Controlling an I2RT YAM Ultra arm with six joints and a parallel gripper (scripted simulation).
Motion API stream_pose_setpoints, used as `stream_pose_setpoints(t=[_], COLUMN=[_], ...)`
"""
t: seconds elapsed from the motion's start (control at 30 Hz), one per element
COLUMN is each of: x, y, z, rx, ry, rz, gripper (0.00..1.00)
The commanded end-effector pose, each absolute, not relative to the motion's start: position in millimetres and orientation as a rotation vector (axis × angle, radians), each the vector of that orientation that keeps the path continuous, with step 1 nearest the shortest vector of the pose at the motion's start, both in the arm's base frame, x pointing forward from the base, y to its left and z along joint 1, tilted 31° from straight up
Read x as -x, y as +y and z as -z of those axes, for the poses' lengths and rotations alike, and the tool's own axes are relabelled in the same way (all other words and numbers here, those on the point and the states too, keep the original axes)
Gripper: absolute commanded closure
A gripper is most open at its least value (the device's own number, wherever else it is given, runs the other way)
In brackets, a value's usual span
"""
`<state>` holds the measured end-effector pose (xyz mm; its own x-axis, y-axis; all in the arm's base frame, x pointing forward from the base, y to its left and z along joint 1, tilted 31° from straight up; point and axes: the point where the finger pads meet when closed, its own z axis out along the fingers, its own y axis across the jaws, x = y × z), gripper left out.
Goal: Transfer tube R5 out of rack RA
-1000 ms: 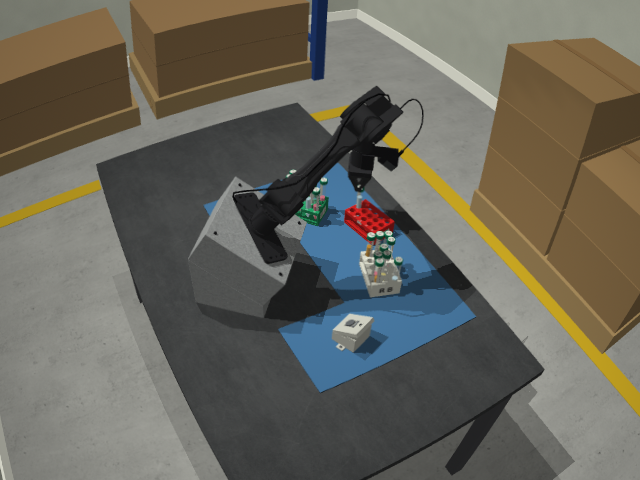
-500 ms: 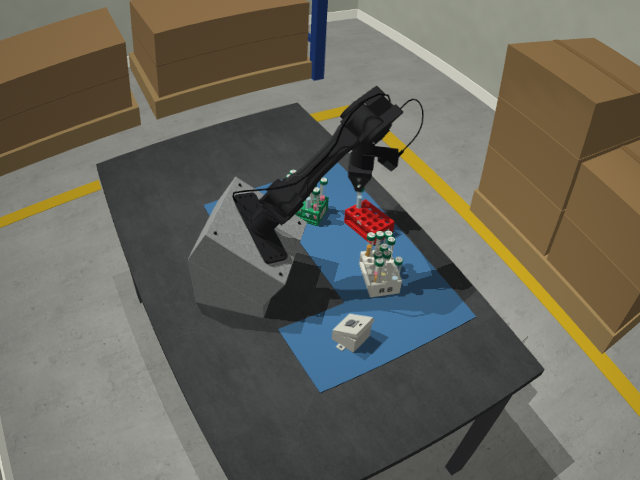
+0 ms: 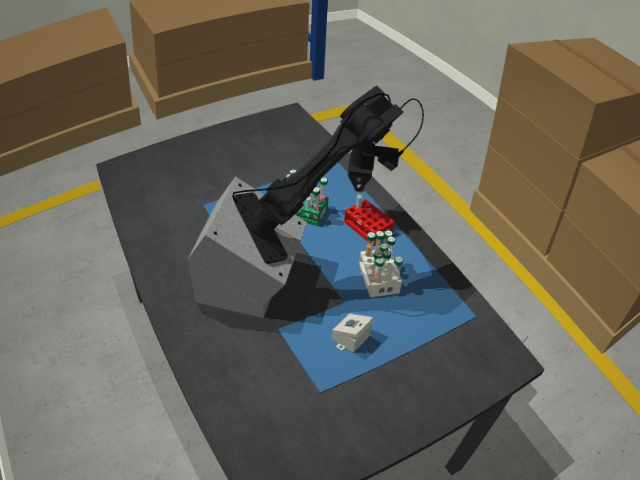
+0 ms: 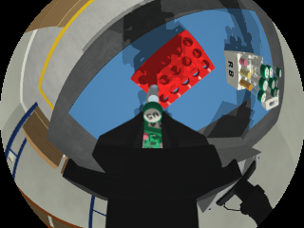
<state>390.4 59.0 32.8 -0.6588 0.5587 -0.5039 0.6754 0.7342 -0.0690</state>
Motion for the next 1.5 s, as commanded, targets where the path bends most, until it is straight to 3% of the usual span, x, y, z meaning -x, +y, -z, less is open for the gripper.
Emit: stream_pose_setpoints(t=[0.0,1.47], x=[-395.4,-380.0], y=[70.6,85.1], z=[-57.8,-92.1], rx=[-0.925,-0.925], ry=[2.442,2.443], rz=[0.306,0.303], gripper=[1.00,1.00])
